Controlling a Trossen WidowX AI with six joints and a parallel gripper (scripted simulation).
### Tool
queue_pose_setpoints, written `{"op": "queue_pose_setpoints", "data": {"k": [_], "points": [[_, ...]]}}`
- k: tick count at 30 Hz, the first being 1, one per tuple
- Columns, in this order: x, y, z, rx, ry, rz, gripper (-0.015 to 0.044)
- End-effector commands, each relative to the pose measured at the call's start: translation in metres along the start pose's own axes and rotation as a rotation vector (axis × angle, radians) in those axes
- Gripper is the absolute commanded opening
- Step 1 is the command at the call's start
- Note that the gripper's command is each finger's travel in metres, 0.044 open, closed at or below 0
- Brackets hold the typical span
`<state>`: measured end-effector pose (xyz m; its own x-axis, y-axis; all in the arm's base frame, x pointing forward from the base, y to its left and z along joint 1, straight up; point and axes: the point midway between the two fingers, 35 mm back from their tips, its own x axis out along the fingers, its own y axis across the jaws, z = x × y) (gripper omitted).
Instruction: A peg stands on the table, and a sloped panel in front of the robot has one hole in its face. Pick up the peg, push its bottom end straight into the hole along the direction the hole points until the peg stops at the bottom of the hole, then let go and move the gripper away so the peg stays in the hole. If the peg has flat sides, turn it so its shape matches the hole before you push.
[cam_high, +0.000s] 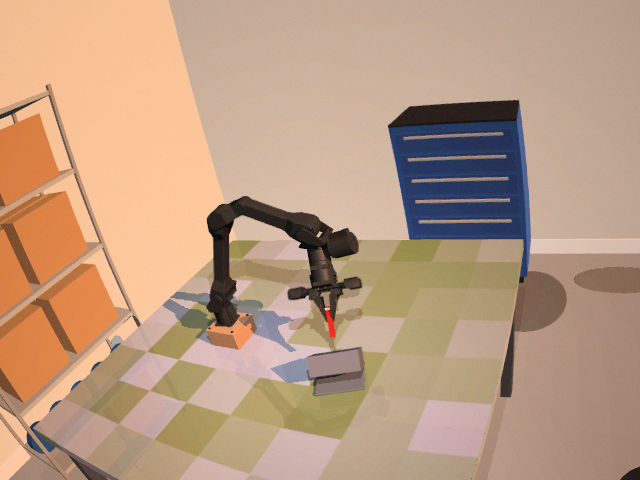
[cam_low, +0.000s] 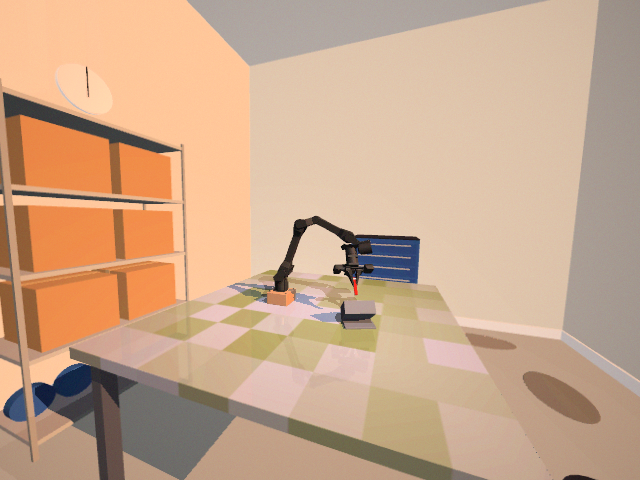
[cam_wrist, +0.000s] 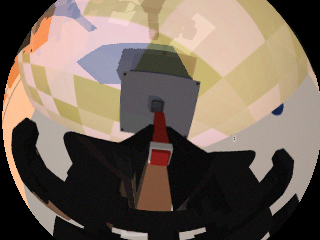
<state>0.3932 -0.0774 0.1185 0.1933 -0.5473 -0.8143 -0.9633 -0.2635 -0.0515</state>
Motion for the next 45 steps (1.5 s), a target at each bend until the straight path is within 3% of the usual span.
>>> {"op": "queue_pose_setpoints", "data": {"k": [1, 28, 45], "points": [[0.008, 0.002, 0.001, -0.012, 0.005, 0.009, 0.0000], [0.034, 0.002, 0.002, -0.015, 0.008, 0.008, 0.0000], [0.029, 0.000, 0.000, -0.010, 0.012, 0.000, 0.0000]]}}
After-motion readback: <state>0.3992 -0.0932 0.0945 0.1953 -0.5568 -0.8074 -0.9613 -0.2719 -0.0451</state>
